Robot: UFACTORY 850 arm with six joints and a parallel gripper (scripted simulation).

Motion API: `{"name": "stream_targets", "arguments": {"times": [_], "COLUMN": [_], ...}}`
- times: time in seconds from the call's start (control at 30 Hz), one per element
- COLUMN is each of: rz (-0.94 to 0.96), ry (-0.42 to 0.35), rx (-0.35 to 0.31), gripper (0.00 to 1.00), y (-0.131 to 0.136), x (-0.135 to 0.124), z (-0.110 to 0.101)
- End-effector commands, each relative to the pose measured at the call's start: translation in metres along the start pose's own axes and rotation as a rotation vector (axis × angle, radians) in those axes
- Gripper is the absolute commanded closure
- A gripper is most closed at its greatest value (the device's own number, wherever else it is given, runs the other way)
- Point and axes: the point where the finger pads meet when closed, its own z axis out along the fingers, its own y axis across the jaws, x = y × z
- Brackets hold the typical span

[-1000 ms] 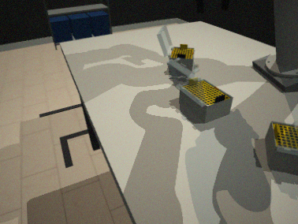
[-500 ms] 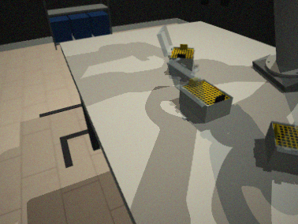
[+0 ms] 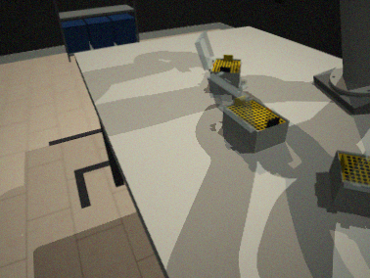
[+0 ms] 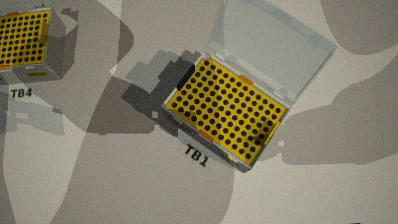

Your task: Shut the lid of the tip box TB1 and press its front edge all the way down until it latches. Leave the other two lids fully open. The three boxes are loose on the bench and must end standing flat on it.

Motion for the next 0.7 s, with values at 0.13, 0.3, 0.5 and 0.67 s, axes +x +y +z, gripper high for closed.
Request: {"name": "stream_targets", "arguments": {"times": [0.13, 0.3, 0.5, 0.67], "rz": [0.001, 0.001, 0.001, 0.001], "ry": [0.002, 0.002, 0.002, 0.003], "rx": [-0.002, -0.002, -0.002, -0.002], "gripper": [0.00, 0.00, 0.00, 0.00], "y": [0.001, 0.001, 0.001, 0.001], "x": [-0.010, -0.016, -0.021, -0.028], "z": [0.036, 0.060, 0.080, 0.104]}}
